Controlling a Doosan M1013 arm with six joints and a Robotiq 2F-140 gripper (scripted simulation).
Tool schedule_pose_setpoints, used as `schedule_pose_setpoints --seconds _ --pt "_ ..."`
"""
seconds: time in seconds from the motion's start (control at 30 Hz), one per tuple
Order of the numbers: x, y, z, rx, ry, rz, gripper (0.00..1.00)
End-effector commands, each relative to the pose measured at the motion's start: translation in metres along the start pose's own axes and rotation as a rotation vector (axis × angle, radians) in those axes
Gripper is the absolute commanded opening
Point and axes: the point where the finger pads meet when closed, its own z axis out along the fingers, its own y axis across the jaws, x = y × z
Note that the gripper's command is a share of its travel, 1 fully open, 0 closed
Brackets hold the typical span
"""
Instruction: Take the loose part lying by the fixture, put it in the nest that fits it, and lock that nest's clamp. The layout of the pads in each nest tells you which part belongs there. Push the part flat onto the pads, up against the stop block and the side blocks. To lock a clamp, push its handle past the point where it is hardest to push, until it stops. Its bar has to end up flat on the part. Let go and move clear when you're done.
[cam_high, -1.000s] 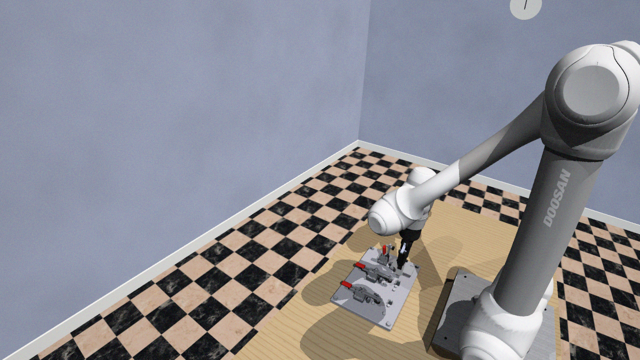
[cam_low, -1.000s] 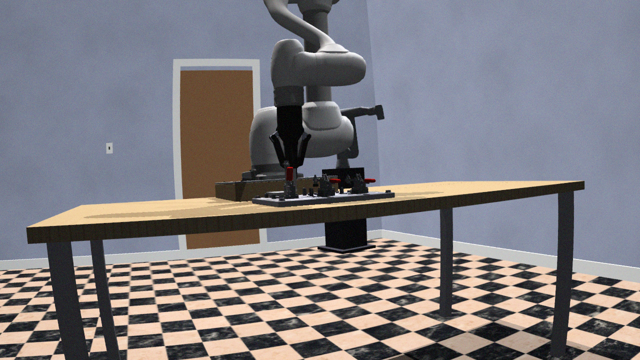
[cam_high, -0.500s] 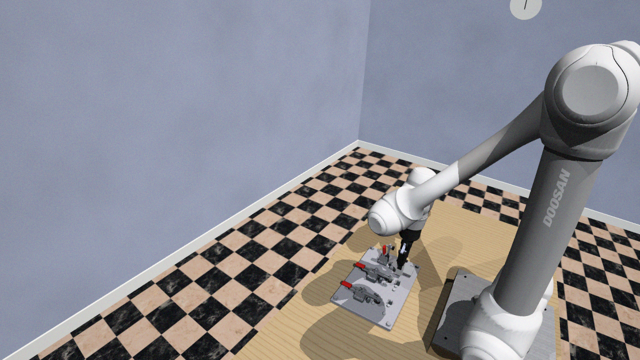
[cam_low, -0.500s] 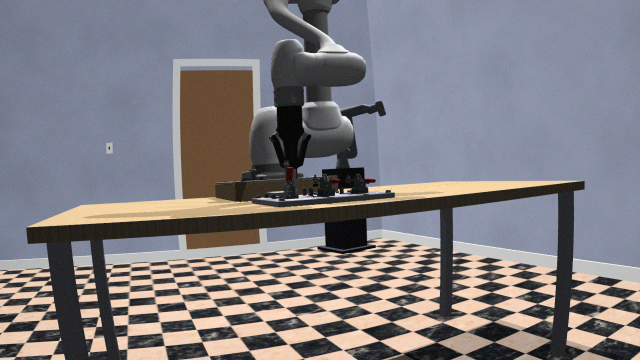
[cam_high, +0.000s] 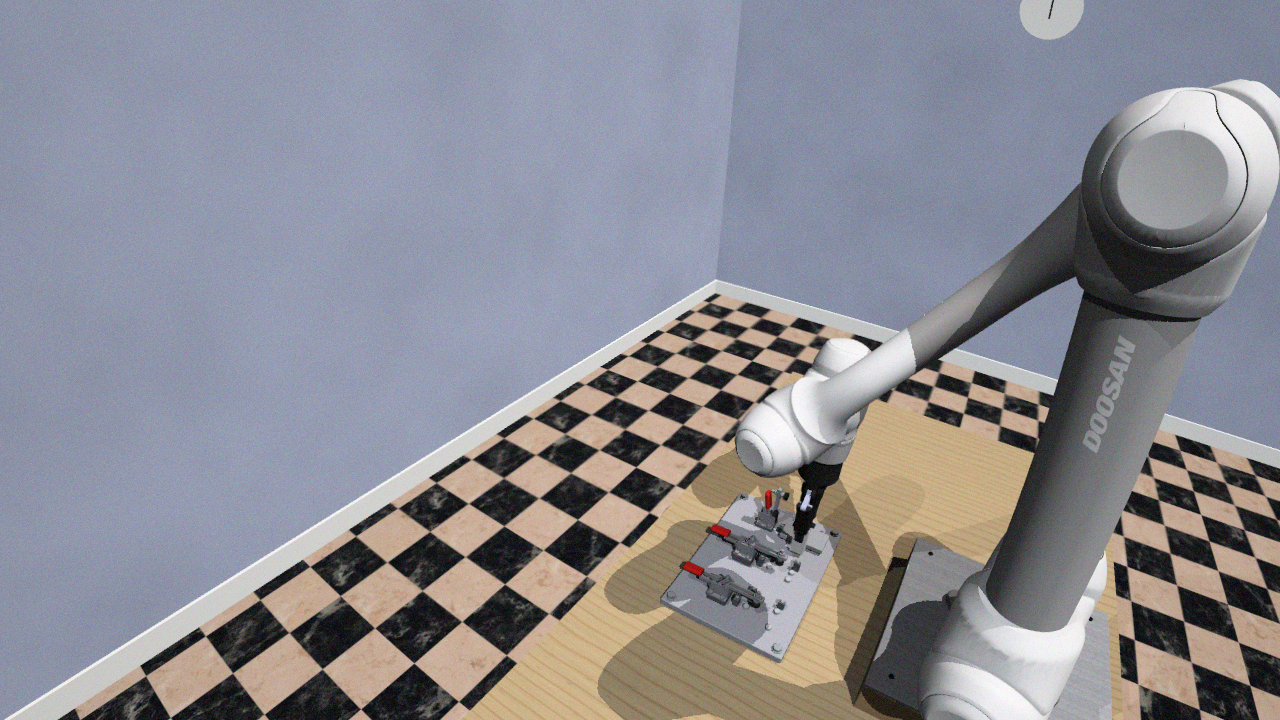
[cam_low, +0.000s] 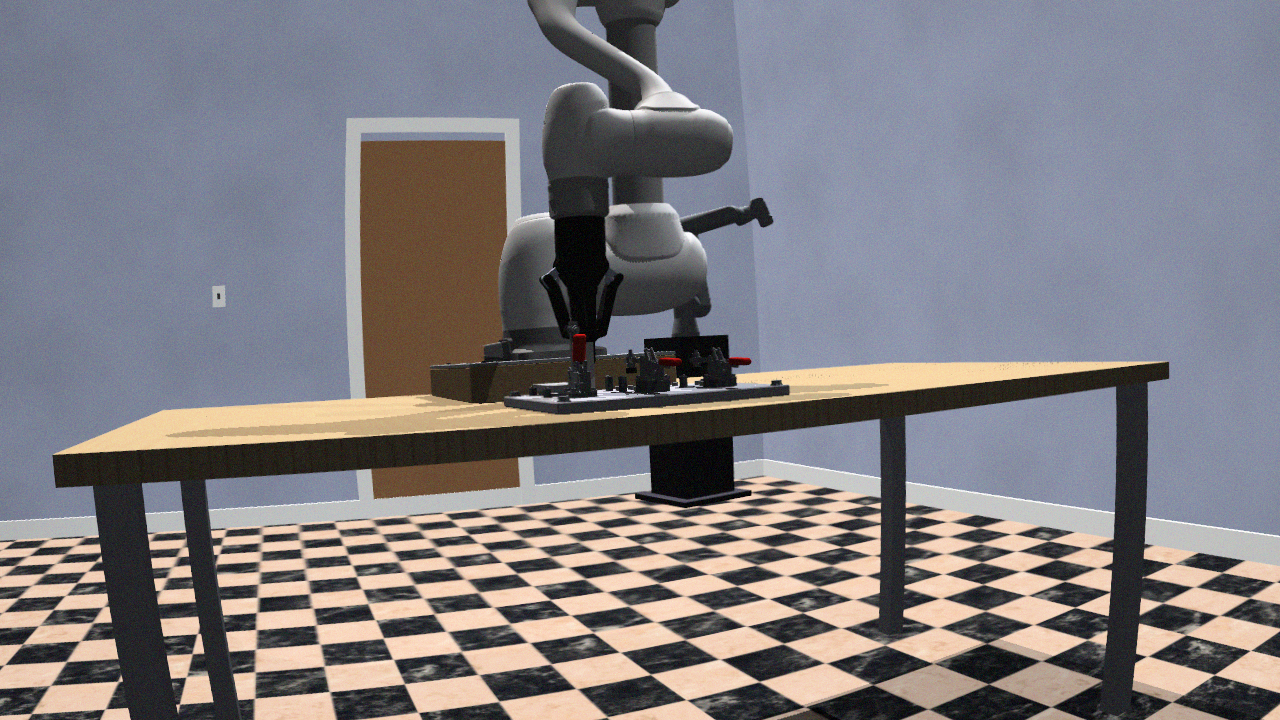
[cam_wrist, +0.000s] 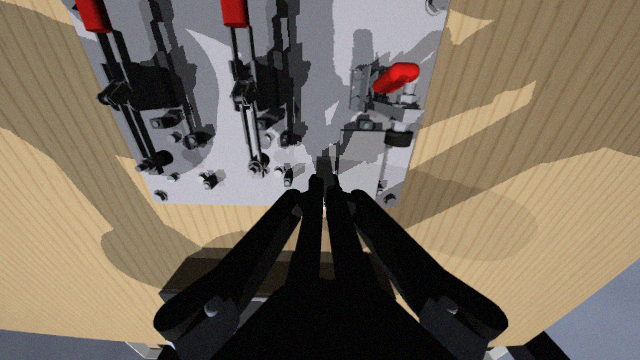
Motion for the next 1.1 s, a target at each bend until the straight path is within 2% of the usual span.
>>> schedule_pose_setpoints --seconds 0.0,1.07 --pt "-0.0017 -0.0023 0.0028 0.002 0.000 0.003 0.10" --pt "-0.0017 0.0061 0.0028 0.002 0.000 0.003 0.10"
